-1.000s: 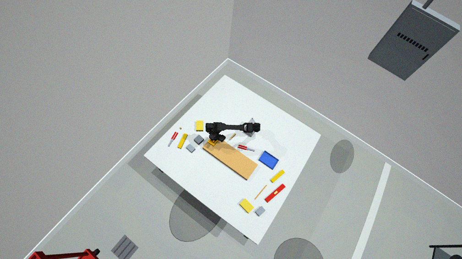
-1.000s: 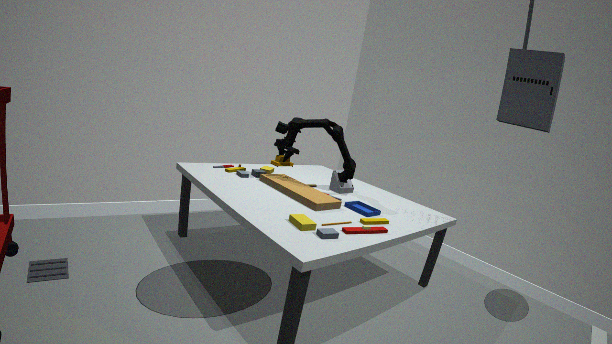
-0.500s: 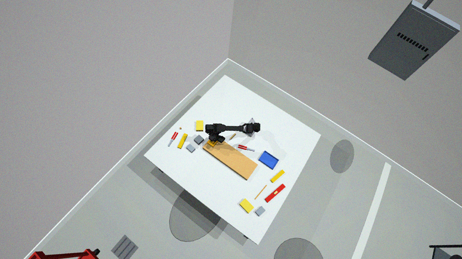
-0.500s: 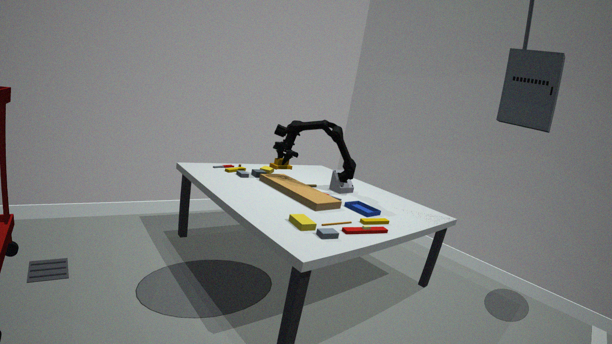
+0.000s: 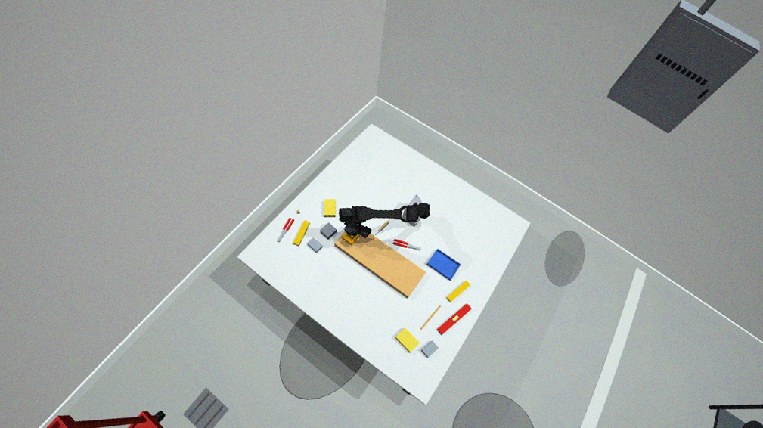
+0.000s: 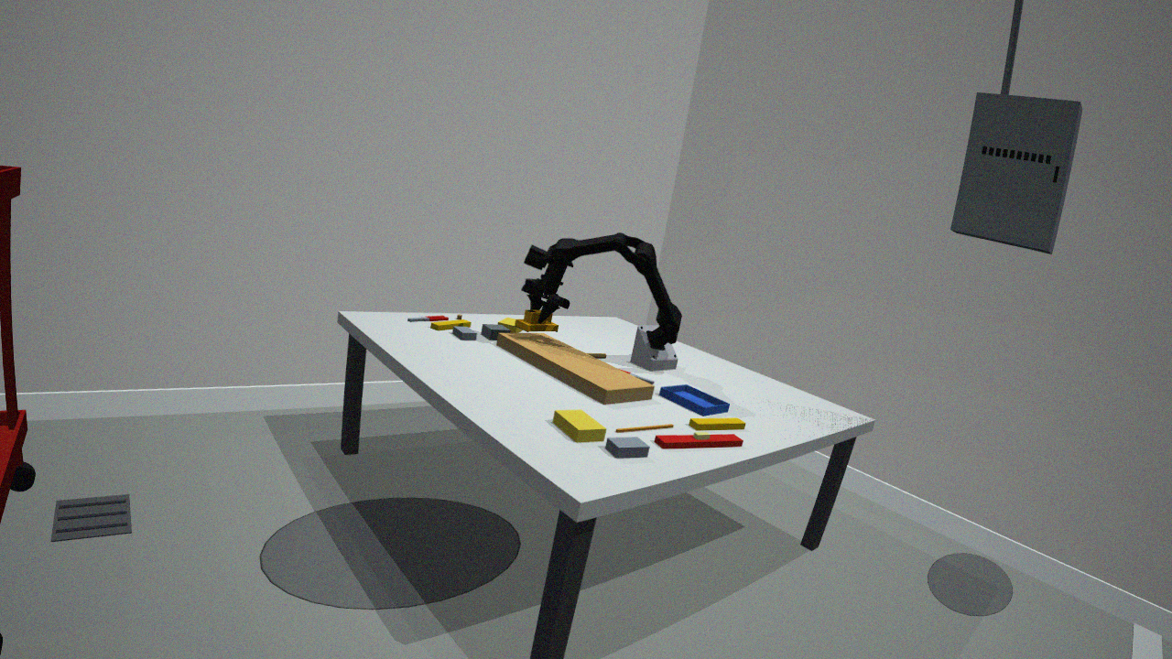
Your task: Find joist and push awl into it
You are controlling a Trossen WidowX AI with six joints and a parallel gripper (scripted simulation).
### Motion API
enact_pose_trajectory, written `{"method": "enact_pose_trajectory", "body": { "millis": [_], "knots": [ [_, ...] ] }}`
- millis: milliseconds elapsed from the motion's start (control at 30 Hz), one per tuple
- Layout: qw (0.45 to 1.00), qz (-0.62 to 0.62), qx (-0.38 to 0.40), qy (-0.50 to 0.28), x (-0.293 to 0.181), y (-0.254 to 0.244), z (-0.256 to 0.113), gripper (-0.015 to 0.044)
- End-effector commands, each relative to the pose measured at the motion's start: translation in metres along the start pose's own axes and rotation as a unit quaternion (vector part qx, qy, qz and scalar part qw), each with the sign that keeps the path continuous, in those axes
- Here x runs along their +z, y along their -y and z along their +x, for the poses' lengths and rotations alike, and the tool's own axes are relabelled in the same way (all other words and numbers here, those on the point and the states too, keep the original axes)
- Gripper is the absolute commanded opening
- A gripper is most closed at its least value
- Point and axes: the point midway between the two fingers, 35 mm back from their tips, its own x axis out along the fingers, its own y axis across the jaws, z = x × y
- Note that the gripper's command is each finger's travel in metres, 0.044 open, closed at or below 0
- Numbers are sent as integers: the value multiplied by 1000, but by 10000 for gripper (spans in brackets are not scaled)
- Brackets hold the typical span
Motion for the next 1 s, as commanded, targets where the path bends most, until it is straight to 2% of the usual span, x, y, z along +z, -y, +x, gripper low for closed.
{"method": "enact_pose_trajectory", "body": {
  "millis": [0,733,967],
  "knots": [
    [1000,2,0,4,-1,1,5,0],
    [1000,2,1,5,-9,0,31,0],
    [1000,2,2,4,-9,-24,32,0]
  ]
}}
